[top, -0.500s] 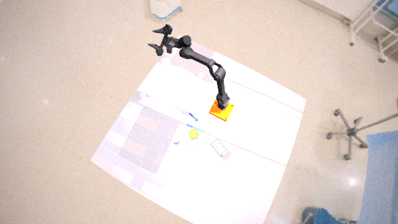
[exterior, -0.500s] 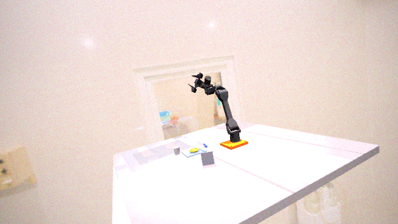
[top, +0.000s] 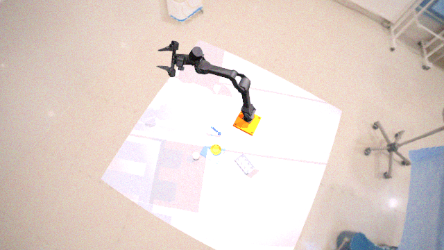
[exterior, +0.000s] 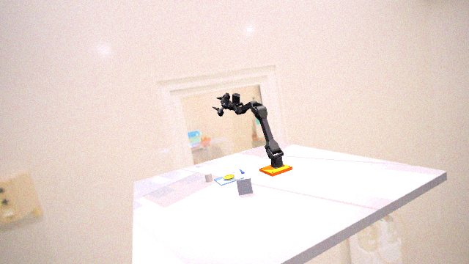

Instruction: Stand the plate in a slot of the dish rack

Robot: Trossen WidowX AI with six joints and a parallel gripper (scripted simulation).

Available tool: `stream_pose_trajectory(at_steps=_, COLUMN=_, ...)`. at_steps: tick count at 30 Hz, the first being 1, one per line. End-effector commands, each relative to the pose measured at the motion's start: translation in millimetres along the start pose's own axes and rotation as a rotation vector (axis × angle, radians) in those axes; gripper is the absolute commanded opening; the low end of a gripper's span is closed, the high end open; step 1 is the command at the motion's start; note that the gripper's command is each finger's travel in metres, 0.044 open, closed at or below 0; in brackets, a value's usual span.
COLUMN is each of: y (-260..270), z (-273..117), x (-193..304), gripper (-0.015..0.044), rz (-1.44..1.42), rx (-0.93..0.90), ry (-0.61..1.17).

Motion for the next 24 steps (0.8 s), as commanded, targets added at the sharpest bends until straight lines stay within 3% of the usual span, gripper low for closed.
stream_pose_trajectory(at_steps=1, y=28, z=12, x=-13, gripper=0.0400, rz=0.113, rx=-0.073, ry=0.031)
stream_pose_trajectory(at_steps=13, y=125, z=31, x=-54, gripper=0.0400, rz=0.390, rx=-0.347, ry=0.154)
stream_pose_trajectory(at_steps=24, y=215, z=20, x=-109, gripper=0.0400, rz=0.559, rx=-0.652, ry=0.300)
Point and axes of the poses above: the point midway between the two fingers, 35 mm back from their tips, its own z axis out along the fingers, its own y axis across the jaws, x = y × z, the point moved 7 cm from there along -z, back along the fingers, and after that the axes turned 10 degrees about -z, right-handed, at the moved point
